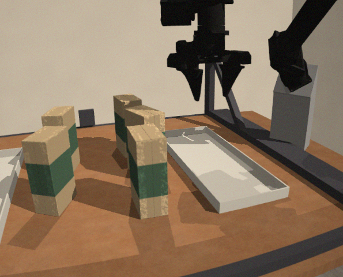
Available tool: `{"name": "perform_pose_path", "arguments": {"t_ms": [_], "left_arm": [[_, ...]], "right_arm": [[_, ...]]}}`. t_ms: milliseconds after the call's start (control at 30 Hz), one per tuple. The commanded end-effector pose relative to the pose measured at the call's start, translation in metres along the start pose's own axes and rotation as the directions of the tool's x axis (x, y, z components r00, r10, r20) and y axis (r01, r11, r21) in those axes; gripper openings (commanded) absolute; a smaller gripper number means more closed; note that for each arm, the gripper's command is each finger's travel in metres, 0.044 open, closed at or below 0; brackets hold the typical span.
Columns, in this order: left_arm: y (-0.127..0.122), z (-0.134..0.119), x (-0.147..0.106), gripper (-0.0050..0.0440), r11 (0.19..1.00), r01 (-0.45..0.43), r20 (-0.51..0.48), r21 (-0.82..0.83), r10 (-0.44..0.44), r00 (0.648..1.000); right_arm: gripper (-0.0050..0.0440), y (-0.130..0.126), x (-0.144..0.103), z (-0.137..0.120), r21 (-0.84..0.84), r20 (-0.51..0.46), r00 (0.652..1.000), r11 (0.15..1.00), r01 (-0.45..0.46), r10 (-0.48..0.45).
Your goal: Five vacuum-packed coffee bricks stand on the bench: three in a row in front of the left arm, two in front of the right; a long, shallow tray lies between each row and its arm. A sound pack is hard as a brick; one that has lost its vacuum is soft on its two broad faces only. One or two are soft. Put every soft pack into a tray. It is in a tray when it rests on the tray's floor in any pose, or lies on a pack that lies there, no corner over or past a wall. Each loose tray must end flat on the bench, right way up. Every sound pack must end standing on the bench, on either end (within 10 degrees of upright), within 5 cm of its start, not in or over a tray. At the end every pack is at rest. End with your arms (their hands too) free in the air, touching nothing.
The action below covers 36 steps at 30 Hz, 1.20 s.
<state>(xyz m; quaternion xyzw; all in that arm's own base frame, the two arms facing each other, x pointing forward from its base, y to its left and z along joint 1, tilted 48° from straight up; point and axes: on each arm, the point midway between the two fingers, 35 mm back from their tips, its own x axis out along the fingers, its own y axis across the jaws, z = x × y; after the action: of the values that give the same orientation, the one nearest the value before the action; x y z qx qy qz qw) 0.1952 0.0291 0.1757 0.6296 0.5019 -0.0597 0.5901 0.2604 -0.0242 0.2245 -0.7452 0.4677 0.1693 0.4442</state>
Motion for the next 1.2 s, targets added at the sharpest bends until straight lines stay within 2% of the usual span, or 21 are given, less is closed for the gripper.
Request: {"name": "perform_pose_path", "arguments": {"t_ms": [0, 100, 200, 267, 767, 833, 867, 1000, 1167], "left_arm": [[0.032, -0.010, -0.003, 0.0366, 0.995, -0.015, 0.026, 0.103, 0.012, 1.000], [0.055, -0.020, -0.004, 0.0366, 0.975, -0.020, 0.025, 0.221, 0.014, 1.000], [0.078, -0.031, -0.004, 0.0366, 0.974, -0.022, 0.025, 0.225, 0.016, 1.000], [0.078, -0.031, -0.004, 0.0366, 0.974, -0.022, 0.025, 0.225, 0.016, 1.000], [0.193, -0.081, -0.006, 0.0366, 0.974, -0.030, 0.022, 0.225, 0.026, 0.999], [0.193, -0.081, -0.006, 0.0366, 0.974, -0.030, 0.022, 0.225, 0.026, 0.999], [0.200, -0.085, -0.007, 0.0366, 0.974, -0.031, 0.021, 0.225, 0.026, 0.999], [0.202, -0.085, -0.007, 0.0366, 0.974, -0.031, 0.021, 0.225, 0.027, 0.999], [0.202, -0.085, -0.007, 0.0366, 0.974, -0.031, 0.021, 0.225, 0.027, 0.999]], "right_arm": [[0.0364, -0.012, -0.002, 0.018, -0.095, 0.005, 1.000, 0.995, 0.011, -0.011], [0.0364, -0.023, -0.002, 0.041, -0.111, 0.006, 1.000, 0.994, 0.011, -0.010], [0.0364, -0.034, -0.002, 0.064, -0.110, 0.007, 1.000, 0.994, 0.011, -0.010], [0.0364, -0.034, -0.002, 0.064, -0.110, 0.007, 1.000, 0.994, 0.011, -0.010], [0.0364, -0.088, -0.003, 0.176, -0.108, 0.011, 1.000, 0.994, 0.012, -0.010], [0.0364, -0.088, -0.003, 0.176, -0.108, 0.011, 1.000, 0.994, 0.012, -0.010], [0.0364, -0.092, -0.003, 0.183, -0.108, 0.011, 1.000, 0.994, 0.012, -0.011], [0.0364, -0.106, -0.004, 0.213, -0.107, 0.012, 1.000, 0.994, 0.012, -0.011], [0.0364, -0.107, -0.004, 0.214, -0.107, 0.012, 1.000, 0.994, 0.012, -0.011]]}}
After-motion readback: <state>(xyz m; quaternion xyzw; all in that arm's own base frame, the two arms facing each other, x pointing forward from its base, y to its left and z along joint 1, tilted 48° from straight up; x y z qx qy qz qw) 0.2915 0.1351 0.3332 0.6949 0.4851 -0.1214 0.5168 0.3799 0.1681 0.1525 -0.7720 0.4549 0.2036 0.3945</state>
